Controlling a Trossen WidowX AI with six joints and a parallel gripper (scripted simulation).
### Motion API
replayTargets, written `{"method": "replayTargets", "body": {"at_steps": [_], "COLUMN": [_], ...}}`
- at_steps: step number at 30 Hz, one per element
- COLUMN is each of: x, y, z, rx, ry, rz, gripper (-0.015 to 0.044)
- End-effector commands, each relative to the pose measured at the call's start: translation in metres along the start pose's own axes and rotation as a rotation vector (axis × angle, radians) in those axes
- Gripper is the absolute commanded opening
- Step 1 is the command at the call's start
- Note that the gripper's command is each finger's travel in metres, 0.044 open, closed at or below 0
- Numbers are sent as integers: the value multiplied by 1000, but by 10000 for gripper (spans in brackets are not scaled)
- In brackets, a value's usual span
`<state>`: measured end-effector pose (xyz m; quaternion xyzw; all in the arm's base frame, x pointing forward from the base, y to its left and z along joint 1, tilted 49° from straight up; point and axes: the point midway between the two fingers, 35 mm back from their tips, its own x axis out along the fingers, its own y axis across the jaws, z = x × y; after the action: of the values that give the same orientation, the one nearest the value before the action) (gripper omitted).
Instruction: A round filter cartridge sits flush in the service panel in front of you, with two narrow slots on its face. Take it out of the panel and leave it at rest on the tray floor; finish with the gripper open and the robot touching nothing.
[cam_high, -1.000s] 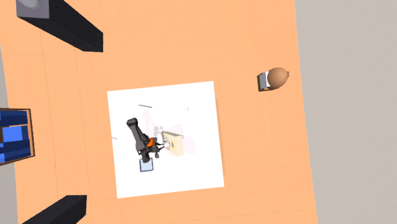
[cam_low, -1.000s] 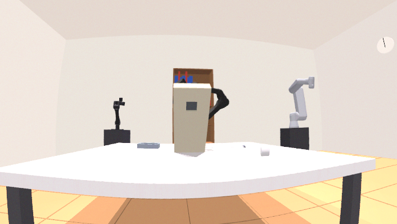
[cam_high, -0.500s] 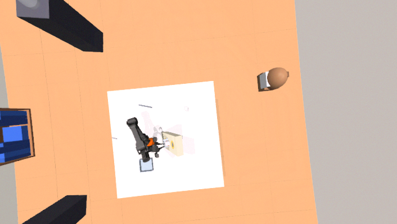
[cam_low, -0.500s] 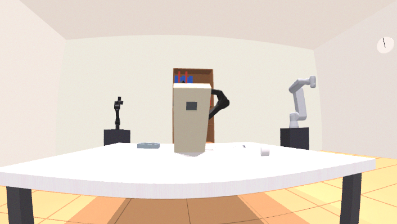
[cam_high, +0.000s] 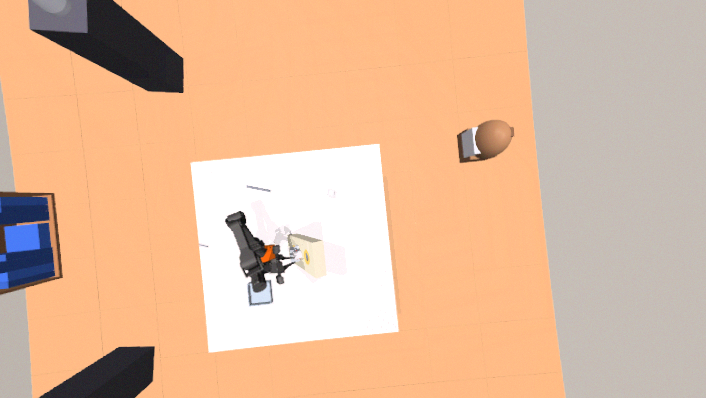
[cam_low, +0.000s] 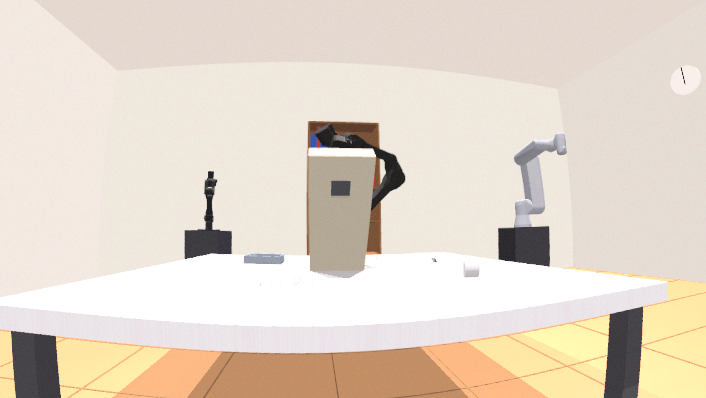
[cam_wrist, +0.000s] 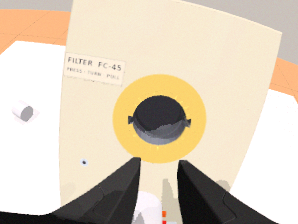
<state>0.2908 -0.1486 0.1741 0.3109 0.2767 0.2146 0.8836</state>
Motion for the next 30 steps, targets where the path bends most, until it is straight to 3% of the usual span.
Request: {"method": "replayTargets", "body": {"at_steps": [1, 5, 18, 23, 27, 30], "x": [1, 1, -45, -22, -6, -5], "y": [-2, -2, -10, -8, 3, 5], "z": [5, 5, 68, 14, -49, -59], "rx": [20, 20, 12, 71, 123, 130], "ry": [4, 4, 4, 187, 402, 439], "rz": [6, 6, 2, 5, 29, 35], "gripper": [98, 98, 439, 308, 305, 305]}}
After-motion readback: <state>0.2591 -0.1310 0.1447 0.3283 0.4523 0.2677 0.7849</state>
